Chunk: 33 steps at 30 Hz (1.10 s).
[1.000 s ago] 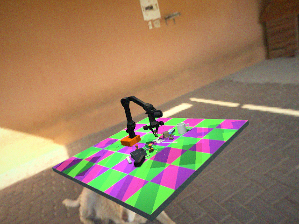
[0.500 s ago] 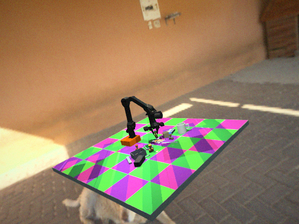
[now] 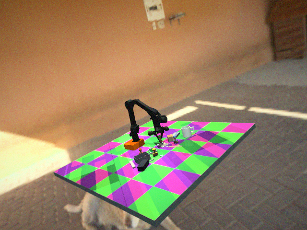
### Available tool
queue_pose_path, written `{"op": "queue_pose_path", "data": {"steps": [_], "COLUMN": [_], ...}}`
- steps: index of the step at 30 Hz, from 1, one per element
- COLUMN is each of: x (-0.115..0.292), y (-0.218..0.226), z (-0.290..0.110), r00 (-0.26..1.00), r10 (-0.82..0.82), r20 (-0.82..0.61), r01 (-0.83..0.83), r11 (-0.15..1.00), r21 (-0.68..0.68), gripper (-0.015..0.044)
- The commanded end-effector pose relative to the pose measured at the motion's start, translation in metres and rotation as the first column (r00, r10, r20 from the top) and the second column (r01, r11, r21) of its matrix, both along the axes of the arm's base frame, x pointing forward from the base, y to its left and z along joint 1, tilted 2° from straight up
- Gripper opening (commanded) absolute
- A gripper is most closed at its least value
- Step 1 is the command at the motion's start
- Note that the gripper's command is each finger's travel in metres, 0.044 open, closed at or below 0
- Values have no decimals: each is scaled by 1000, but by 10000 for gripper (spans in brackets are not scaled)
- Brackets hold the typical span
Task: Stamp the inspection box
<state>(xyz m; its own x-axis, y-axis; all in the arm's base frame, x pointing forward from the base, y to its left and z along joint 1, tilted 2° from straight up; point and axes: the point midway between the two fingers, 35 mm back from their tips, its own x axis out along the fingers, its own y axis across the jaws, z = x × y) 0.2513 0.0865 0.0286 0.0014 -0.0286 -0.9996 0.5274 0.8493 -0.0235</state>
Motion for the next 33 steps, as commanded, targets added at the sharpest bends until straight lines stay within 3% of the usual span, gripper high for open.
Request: {"op": "queue_pose_path", "data": {"steps": [1,33], "x": [-1,-3], "y": [0,-1], "z": [-4,-22], "r00": [1000,1000], "r10": [-4,-4], "r20": [-3,-1], "r01": [4,4], "r11": [1000,1000], "r21": [-2,-4], "gripper": [0,0]}}
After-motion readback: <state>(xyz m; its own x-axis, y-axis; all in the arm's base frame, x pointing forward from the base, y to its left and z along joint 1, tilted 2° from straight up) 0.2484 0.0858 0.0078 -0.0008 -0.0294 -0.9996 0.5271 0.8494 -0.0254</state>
